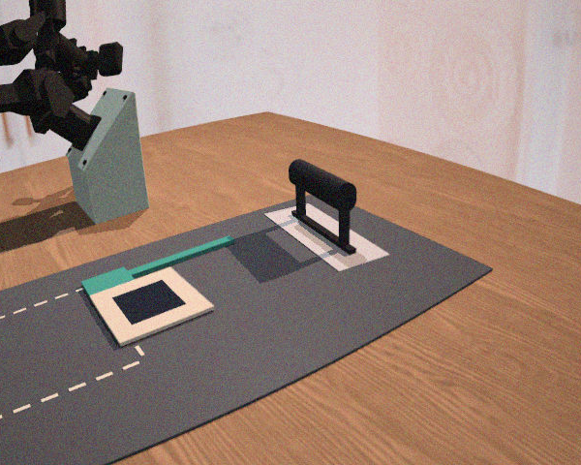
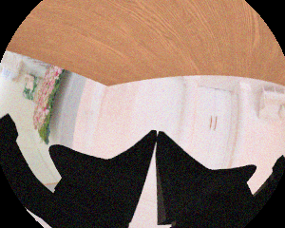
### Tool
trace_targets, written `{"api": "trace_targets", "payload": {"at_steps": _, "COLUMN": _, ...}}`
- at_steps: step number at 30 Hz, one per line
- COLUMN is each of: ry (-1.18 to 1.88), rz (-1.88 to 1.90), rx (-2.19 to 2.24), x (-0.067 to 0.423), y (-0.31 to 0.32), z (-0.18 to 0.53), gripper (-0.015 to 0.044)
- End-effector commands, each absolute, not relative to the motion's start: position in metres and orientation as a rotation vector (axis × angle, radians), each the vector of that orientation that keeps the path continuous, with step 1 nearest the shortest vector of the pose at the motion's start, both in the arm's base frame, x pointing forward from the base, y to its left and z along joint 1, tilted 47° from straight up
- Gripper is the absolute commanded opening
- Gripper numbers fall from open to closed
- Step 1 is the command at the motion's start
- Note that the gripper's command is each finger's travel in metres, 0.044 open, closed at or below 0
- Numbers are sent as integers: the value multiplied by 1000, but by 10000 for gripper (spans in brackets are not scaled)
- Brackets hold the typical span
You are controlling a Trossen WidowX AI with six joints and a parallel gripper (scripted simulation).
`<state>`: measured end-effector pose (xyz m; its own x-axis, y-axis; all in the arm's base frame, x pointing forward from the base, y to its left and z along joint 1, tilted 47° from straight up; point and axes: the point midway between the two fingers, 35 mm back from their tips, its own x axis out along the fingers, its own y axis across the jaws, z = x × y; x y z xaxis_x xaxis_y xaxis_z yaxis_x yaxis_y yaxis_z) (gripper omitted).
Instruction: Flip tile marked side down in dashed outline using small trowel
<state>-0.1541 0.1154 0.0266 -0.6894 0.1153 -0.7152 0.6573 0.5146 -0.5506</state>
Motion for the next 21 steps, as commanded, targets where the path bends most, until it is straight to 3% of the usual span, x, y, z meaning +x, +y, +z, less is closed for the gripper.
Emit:
{"api": "trace_targets", "payload": {"at_steps": 1, "ry": 2139, "rz": -1137, "rx": 627, "x": -154, "y": 115, "z": 27, "gripper": 0}}
{"api": "trace_targets", "payload": {"at_steps": 8, "ry": 2139, "rz": -1137, "rx": 627, "x": -154, "y": 115, "z": 27, "gripper": 0}}
{"api": "trace_targets", "payload": {"at_steps": 12, "ry": 2139, "rz": -1137, "rx": 627, "x": -154, "y": 115, "z": 27, "gripper": 100}}
{"api": "trace_targets", "payload": {"at_steps": 21, "ry": 2139, "rz": -1137, "rx": 627, "x": -154, "y": 115, "z": 27, "gripper": 100}}
